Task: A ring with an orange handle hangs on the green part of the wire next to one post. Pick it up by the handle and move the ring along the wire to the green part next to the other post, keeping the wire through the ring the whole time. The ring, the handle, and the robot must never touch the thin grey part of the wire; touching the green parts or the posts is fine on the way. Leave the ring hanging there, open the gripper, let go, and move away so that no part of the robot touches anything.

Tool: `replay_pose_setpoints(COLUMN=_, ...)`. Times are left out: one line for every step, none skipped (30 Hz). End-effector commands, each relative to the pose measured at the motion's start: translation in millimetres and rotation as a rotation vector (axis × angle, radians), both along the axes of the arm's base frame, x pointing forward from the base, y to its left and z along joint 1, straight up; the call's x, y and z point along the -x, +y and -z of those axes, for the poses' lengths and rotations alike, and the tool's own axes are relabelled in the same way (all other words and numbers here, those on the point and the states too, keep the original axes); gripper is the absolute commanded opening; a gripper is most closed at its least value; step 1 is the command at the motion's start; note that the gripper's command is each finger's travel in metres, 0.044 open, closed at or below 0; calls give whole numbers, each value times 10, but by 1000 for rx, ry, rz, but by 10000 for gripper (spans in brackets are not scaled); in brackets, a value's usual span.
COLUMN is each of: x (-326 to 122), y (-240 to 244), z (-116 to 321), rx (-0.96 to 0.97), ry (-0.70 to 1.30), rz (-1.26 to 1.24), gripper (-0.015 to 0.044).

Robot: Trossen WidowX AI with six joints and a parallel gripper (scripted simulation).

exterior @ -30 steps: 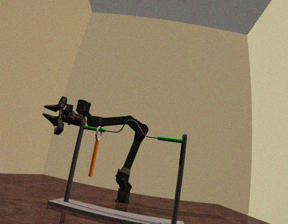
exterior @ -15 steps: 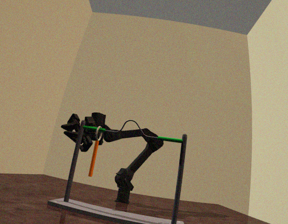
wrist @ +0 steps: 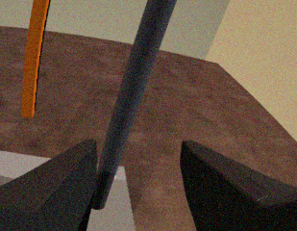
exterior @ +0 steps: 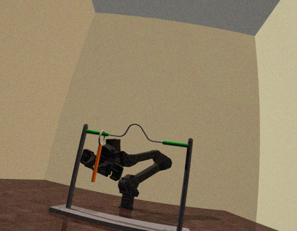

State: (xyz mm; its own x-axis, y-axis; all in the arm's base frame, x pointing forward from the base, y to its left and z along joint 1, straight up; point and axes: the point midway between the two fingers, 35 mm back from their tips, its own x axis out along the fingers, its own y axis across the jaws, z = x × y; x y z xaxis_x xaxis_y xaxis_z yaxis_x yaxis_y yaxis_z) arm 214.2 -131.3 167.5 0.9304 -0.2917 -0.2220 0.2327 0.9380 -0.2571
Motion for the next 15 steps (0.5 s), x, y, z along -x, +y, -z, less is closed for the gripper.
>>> replay_pose_setpoints(x=37, y=290, z=388, rx=-139, ry=-4, rz=-48, gripper=160)
replay_pose_setpoints(x=47, y=348, z=474, rx=-169, ry=-4, rz=-57, gripper=160)
replay_pose_setpoints(x=55, y=395, z=546, rx=-194, ry=-4, rz=-64, gripper=160)
replay_pose_setpoints(x=60, y=423, z=589, rx=-209, ry=-4, rz=-69, gripper=160)
replay_pose_setpoints(x=62, y=432, z=604, rx=-214, ry=-4, rz=-70, gripper=160)
replay_pose_setpoints(x=62, y=432, z=604, rx=-214, ry=-4, rz=-70, gripper=160)
replay_pose_setpoints(x=60, y=438, z=604, rx=-214, ry=-3, rz=-70, gripper=160)
replay_pose_setpoints(x=56, y=451, z=603, rx=-214, ry=-3, rz=-71, gripper=160)
replay_pose_setpoints(x=51, y=468, z=602, rx=-214, ry=-2, rz=-71, gripper=160)
replay_pose_setpoints(x=48, y=478, z=601, rx=-215, ry=-2, rz=-71, gripper=160)
replay_pose_setpoints(x=47, y=482, z=601, rx=-215, ry=-2, rz=-71, gripper=160)
replay_pose_setpoints(x=44, y=481, z=597, rx=-215, ry=-3, rz=-71, gripper=160)
replay_pose_setpoints(x=34, y=480, z=585, rx=-215, ry=-5, rz=-73, gripper=160)
replay_pose_setpoints(x=17, y=476, z=566, rx=-216, ry=-10, rz=-76, gripper=160)
replay_pose_setpoints(x=-4, y=472, z=542, rx=-217, ry=-15, rz=-80, gripper=160)
